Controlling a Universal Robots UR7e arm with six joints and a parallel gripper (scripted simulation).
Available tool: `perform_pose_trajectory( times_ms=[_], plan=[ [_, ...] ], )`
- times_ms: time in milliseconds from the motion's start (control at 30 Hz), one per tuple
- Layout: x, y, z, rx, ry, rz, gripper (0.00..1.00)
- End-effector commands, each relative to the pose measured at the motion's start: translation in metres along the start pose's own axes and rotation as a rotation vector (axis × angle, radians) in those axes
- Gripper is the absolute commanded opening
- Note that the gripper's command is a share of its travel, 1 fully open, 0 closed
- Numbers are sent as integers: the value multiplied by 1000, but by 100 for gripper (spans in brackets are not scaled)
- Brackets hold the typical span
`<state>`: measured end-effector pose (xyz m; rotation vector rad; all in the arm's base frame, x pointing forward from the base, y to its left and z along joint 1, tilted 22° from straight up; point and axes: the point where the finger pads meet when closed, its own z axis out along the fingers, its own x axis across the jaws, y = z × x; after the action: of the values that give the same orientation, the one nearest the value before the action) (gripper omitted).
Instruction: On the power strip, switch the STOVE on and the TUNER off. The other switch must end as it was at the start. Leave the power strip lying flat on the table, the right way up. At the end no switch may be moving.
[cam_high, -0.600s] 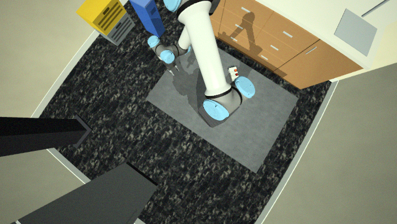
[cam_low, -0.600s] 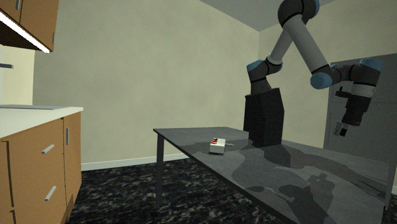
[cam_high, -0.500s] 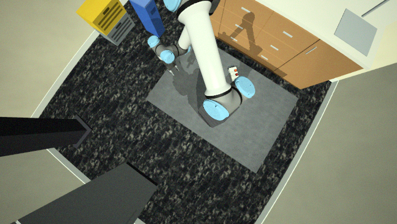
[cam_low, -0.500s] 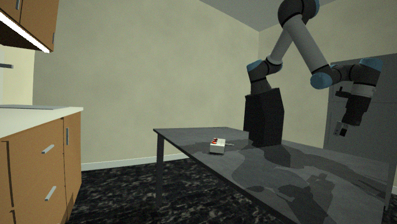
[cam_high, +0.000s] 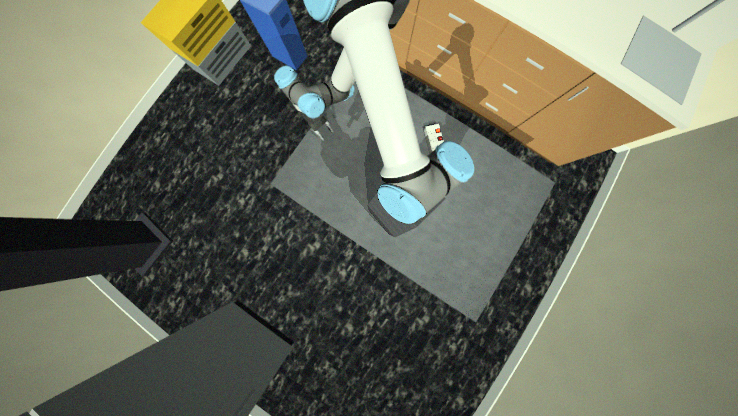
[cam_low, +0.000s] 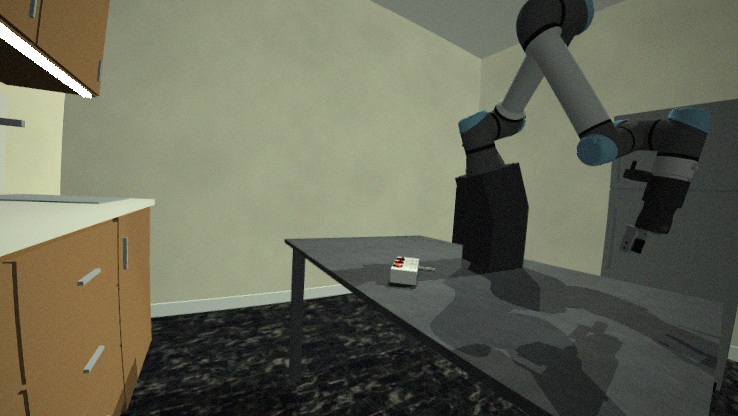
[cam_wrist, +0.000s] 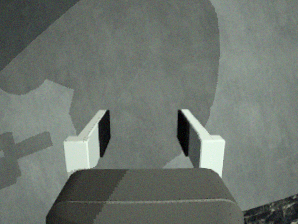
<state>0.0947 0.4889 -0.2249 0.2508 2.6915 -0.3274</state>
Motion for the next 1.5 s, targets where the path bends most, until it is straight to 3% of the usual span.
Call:
perform_pose_trajectory(
  times_ms=[0, 500, 700, 1000, 1067, 1467],
  plan=[
    [0, 0, -1, -2, 0, 0, 100],
    [-12, -8, 4, -5, 9, 43, 100],
    [-28, -21, 10, -9, 22, 108, 100],
    [-71, -56, 25, -23, 56, 278, 100],
    [-71, -56, 25, -23, 56, 278, 100],
    [-156, -122, 56, -48, 124, 606, 100]
  ],
)
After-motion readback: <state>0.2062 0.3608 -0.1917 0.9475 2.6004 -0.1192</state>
